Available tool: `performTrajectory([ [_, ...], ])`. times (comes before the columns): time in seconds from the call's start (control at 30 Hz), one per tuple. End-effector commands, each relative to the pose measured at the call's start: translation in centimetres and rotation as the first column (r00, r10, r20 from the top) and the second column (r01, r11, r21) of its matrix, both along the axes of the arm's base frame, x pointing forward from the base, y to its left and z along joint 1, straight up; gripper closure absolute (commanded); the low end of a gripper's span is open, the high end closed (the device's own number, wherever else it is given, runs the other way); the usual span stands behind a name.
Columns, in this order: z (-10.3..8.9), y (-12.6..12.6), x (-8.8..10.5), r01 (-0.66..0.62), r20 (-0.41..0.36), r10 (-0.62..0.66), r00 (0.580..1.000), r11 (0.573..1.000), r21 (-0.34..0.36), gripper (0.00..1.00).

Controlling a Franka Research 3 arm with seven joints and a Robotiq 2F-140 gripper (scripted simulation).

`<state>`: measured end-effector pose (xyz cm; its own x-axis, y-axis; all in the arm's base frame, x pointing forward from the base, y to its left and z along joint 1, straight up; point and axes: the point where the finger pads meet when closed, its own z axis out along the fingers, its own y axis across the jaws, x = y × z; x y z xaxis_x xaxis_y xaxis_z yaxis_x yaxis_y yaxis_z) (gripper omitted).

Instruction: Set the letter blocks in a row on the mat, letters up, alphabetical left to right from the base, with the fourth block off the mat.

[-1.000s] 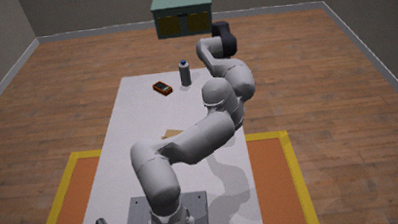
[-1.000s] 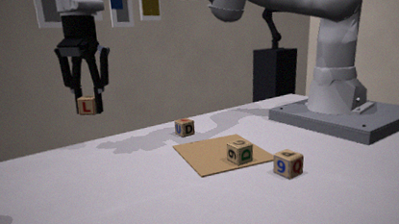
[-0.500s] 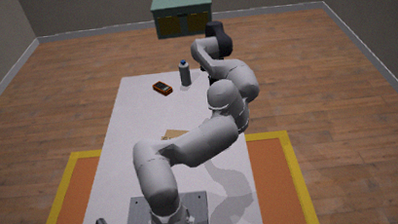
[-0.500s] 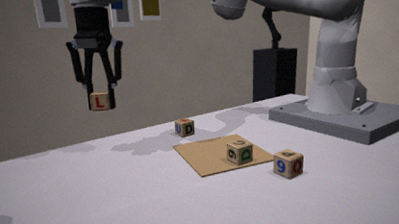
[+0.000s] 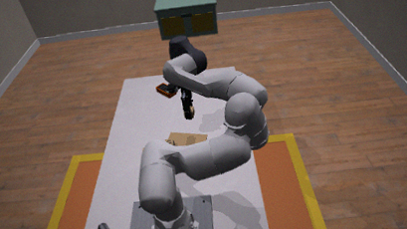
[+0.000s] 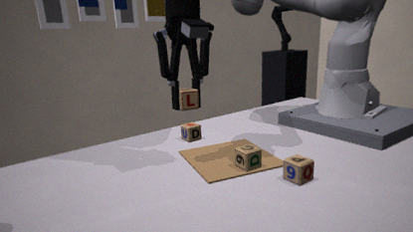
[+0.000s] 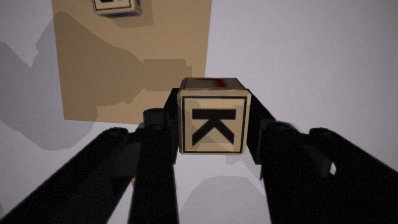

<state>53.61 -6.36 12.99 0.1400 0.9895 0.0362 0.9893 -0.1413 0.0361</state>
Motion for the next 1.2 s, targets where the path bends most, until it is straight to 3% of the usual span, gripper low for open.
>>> performTrajectory([
  [0.0,-1.3,2.8,-4.5,-0.043,-0.007,0.043,0.999,0.999,-0.017,0.67],
  [0.07,-1.3,2.8,-4.5,-0.043,-0.007,0.043,0.999,0.999,-0.017,0.67],
  [0.17,-2.5,4.0,-7.2,-0.082,-0.028,0.081,0.996,0.996,-0.031,0.67],
  [0.27,-3.1,4.5,-8.4,-0.098,-0.038,0.097,0.995,0.994,-0.036,0.67],
  [0.83,-3.3,4.5,-8.5,-0.1,-0.039,0.098,0.994,0.994,-0.036,0.67],
  [1.17,-5.8,4.5,-8.5,-0.1,-0.04,0.099,0.994,0.994,-0.034,0.67],
])
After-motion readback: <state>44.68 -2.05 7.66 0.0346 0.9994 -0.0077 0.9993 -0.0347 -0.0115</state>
